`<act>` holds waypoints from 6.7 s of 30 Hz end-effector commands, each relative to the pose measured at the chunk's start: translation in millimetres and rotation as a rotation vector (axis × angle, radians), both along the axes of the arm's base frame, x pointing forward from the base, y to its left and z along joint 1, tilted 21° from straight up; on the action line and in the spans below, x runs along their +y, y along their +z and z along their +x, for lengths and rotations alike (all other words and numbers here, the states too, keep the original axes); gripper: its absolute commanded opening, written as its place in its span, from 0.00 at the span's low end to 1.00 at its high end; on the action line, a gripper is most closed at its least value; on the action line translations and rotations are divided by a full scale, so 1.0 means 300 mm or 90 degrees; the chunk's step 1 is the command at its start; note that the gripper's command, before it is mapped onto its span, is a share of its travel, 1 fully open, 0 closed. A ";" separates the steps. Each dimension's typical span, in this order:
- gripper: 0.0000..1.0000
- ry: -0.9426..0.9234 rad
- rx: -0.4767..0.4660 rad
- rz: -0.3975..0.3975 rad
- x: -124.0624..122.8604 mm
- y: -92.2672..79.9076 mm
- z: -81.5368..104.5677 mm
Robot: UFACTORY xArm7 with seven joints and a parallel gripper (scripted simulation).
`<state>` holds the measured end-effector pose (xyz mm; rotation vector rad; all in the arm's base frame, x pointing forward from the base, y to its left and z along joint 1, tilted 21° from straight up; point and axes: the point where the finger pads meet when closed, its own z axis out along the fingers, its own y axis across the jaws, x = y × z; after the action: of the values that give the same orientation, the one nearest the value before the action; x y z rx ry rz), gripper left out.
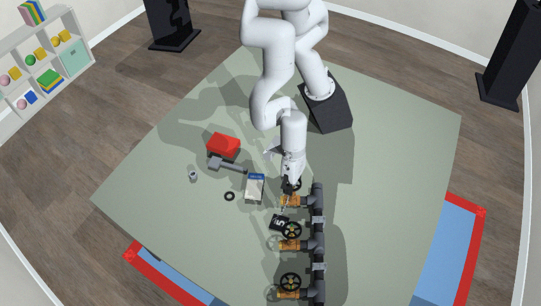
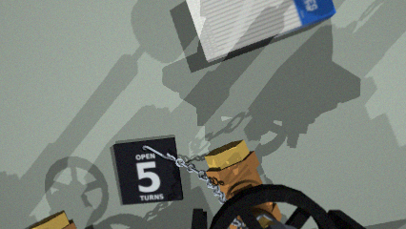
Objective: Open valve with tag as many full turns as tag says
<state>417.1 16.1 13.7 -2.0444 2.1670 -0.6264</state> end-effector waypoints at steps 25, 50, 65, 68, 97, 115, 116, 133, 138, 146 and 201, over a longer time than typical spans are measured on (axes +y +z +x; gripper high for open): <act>0.00 0.246 0.060 -0.093 0.002 0.002 0.003; 0.00 0.894 0.212 -0.350 0.002 0.002 0.003; 0.00 1.283 0.304 -0.509 0.002 0.002 0.003; 0.00 1.365 0.324 -0.541 0.002 0.002 0.003; 1.00 1.720 0.428 -0.653 0.002 0.002 0.003; 1.00 1.720 0.428 -0.653 0.002 0.002 0.003; 1.00 1.720 0.428 -0.653 0.002 0.002 0.003; 1.00 1.556 0.386 -0.590 0.002 0.002 0.003; 1.00 1.399 0.347 -0.531 0.002 0.002 0.003; 1.00 1.189 0.291 -0.452 0.002 0.002 0.003; 0.00 0.001 -0.001 0.001 0.002 0.002 0.003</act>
<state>417.1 16.3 13.9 -2.0524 2.1496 -0.6340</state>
